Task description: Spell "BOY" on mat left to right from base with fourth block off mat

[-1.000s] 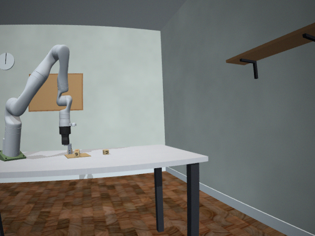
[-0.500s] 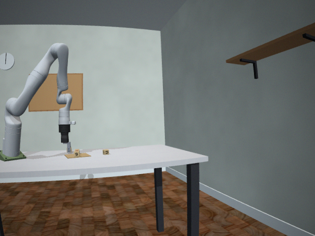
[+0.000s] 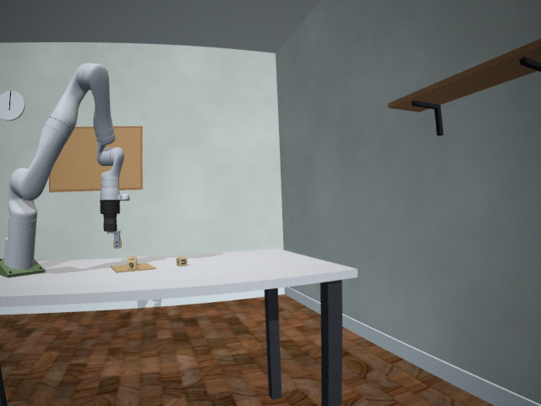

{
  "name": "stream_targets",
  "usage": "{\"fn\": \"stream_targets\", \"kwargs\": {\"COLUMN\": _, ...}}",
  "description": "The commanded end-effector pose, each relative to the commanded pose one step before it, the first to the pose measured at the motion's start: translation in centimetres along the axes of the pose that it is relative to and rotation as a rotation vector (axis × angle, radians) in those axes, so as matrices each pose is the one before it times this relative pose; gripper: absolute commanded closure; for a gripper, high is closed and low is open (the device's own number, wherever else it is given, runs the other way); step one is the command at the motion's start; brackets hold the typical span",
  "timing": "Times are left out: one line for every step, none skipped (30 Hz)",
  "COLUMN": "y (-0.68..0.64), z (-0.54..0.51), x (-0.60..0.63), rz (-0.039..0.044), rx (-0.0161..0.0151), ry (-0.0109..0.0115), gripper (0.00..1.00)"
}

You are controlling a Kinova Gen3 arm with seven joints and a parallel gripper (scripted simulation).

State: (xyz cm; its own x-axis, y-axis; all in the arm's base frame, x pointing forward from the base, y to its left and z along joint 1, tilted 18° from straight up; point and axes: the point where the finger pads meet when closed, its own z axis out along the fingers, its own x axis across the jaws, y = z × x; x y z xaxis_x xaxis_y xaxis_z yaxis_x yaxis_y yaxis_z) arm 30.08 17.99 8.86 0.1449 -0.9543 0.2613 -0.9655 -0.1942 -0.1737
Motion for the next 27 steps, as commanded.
{"fn": "stream_targets", "kwargs": {"y": -0.654, "z": -1.677, "x": -0.304, "rz": 0.0073, "rx": 0.02036, "ry": -0.01912, "gripper": 0.43}}
{"fn": "stream_targets", "kwargs": {"y": -0.001, "z": -0.345, "x": 0.0, "rz": 0.0, "rx": 0.00001, "ry": 0.00001, "gripper": 0.43}}
{"fn": "stream_targets", "kwargs": {"y": 0.0, "z": -0.314, "x": 0.0, "rz": 0.0, "rx": 0.0, "ry": 0.0, "gripper": 0.43}}
{"fn": "stream_targets", "kwargs": {"y": 0.001, "z": -0.28, "x": 0.0, "rz": 0.0, "rx": -0.00001, "ry": -0.00001, "gripper": 0.43}}
{"fn": "stream_targets", "kwargs": {"y": -0.001, "z": -0.245, "x": 0.0, "rz": 0.0, "rx": 0.00001, "ry": 0.00001, "gripper": 0.43}}
{"fn": "stream_targets", "kwargs": {"y": 0.0, "z": -0.21, "x": 0.0, "rz": 0.0, "rx": -0.00001, "ry": 0.0, "gripper": 0.43}}
{"fn": "stream_targets", "kwargs": {"y": 0.0, "z": -0.174, "x": 0.0, "rz": 0.0, "rx": 0.0, "ry": 0.0, "gripper": 0.43}}
{"fn": "stream_targets", "kwargs": {"y": 0.0, "z": -0.139, "x": 0.0, "rz": 0.0, "rx": 0.00001, "ry": 0.0, "gripper": 0.43}}
{"fn": "stream_targets", "kwargs": {"y": 0.0, "z": 0.0, "x": 0.0, "rz": 0.0, "rx": 0.0, "ry": 0.0, "gripper": 0.43}}
{"fn": "stream_targets", "kwargs": {"y": 0.0, "z": 0.0, "x": 0.0, "rz": 0.0, "rx": 0.0, "ry": 0.0, "gripper": 0.43}}
{"fn": "stream_targets", "kwargs": {"y": 0.0, "z": -0.106, "x": 0.0, "rz": 0.0, "rx": 0.0, "ry": 0.0, "gripper": 0.43}}
{"fn": "stream_targets", "kwargs": {"y": 0.0, "z": -0.075, "x": 0.0, "rz": 0.0, "rx": 0.0, "ry": 0.0, "gripper": 0.43}}
{"fn": "stream_targets", "kwargs": {"y": 0.0, "z": -0.048, "x": 0.0, "rz": 0.0, "rx": 0.0, "ry": 0.0, "gripper": 0.43}}
{"fn": "stream_targets", "kwargs": {"y": 0.0, "z": -0.026, "x": 0.0, "rz": 0.0, "rx": 0.0, "ry": 0.0, "gripper": 0.43}}
{"fn": "stream_targets", "kwargs": {"y": 0.0, "z": -0.01, "x": 0.0, "rz": 0.0, "rx": 0.0, "ry": 0.0, "gripper": 0.43}}
{"fn": "stream_targets", "kwargs": {"y": 0.0, "z": -0.002, "x": 0.0, "rz": 0.0, "rx": 0.0, "ry": 0.0, "gripper": 0.43}}
{"fn": "stream_targets", "kwargs": {"y": 0.0, "z": 0.0, "x": 0.0, "rz": 0.0, "rx": 0.0, "ry": 0.0, "gripper": 0.43}}
{"fn": "stream_targets", "kwargs": {"y": 0.0, "z": 0.0, "x": 0.0, "rz": 0.0, "rx": 0.0, "ry": 0.0, "gripper": 0.43}}
{"fn": "stream_targets", "kwargs": {"y": 0.0, "z": 0.0, "x": 0.0, "rz": 0.0, "rx": 0.0, "ry": 0.0, "gripper": 0.43}}
{"fn": "stream_targets", "kwargs": {"y": 0.0, "z": 0.0, "x": 0.0, "rz": 0.0, "rx": 0.0, "ry": 0.0, "gripper": 0.43}}
{"fn": "stream_targets", "kwargs": {"y": 0.0, "z": 0.0, "x": 0.0, "rz": 0.0, "rx": 0.0, "ry": 0.0, "gripper": 0.43}}
{"fn": "stream_targets", "kwargs": {"y": 0.0, "z": 0.0, "x": 0.0, "rz": 0.0, "rx": 0.0, "ry": 0.0, "gripper": 0.43}}
{"fn": "stream_targets", "kwargs": {"y": 0.0, "z": 0.0, "x": 0.0, "rz": -0.00001, "rx": 0.0, "ry": 0.0, "gripper": 0.43}}
{"fn": "stream_targets", "kwargs": {"y": -0.001, "z": 0.0, "x": 0.0, "rz": -0.0001, "rx": 0.0, "ry": 0.0, "gripper": 0.43}}
{"fn": "stream_targets", "kwargs": {"y": -0.002, "z": 0.0, "x": 0.001, "rz": -0.00027, "rx": -0.00001, "ry": 0.0, "gripper": 0.43}}
{"fn": "stream_targets", "kwargs": {"y": 0.0, "z": 0.0, "x": 0.0, "rz": 0.0, "rx": 0.0, "ry": 0.0, "gripper": 0.43}}
{"fn": "stream_targets", "kwargs": {"y": 0.0, "z": 0.0, "x": 0.0, "rz": 0.0, "rx": 0.0, "ry": 0.0, "gripper": 0.43}}
